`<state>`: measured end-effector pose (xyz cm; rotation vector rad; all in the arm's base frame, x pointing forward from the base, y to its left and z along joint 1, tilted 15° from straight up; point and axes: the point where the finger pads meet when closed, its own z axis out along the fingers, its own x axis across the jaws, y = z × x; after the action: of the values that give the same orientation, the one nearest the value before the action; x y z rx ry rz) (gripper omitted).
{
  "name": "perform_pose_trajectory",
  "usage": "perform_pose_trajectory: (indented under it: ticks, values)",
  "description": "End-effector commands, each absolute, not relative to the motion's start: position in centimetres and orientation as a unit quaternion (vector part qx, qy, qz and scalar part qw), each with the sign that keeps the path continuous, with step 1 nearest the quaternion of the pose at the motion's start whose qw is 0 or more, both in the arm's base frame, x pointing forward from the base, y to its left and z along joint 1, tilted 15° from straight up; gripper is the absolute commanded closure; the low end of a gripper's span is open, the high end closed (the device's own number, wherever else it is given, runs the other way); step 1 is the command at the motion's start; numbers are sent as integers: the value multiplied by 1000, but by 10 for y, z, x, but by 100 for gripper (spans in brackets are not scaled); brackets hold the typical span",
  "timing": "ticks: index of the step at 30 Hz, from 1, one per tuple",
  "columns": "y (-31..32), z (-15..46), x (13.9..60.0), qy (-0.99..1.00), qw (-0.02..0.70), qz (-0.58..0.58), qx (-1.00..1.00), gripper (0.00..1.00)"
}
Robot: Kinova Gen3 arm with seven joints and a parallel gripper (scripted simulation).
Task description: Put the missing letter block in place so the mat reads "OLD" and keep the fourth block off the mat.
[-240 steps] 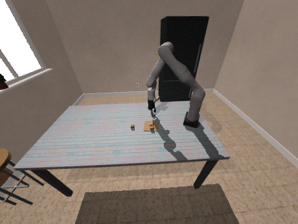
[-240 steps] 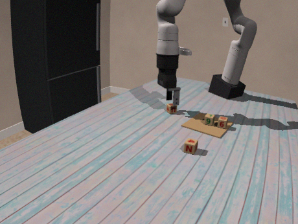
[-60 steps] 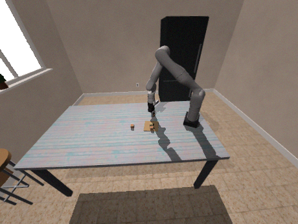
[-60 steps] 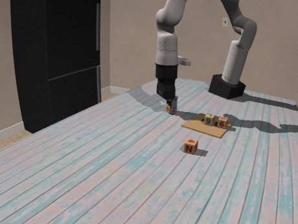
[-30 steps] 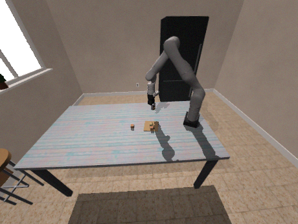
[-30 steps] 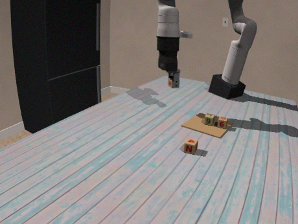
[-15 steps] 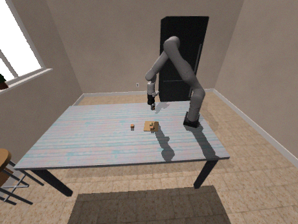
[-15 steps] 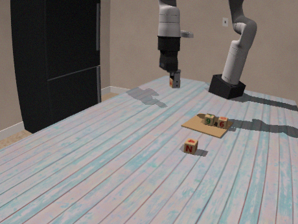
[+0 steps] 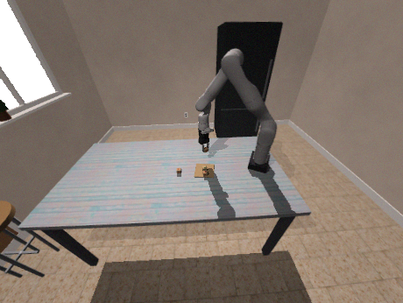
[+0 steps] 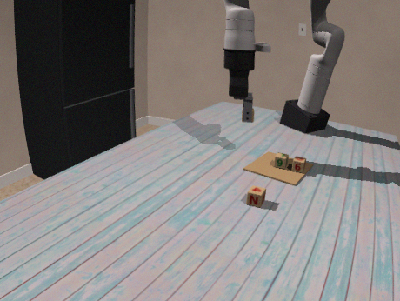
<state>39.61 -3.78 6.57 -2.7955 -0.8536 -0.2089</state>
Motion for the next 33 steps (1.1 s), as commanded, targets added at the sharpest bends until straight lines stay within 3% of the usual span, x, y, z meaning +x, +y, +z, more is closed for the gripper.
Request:
perform_pose_trajectory:
  ticks: [1,15,33]
  values:
    - [-14,73,396,-246,111,-64,-961,43]
    - [18,84,401,-109,121,-52,-985,43]
    - [21,84,401,-104,121,-50,-986,43]
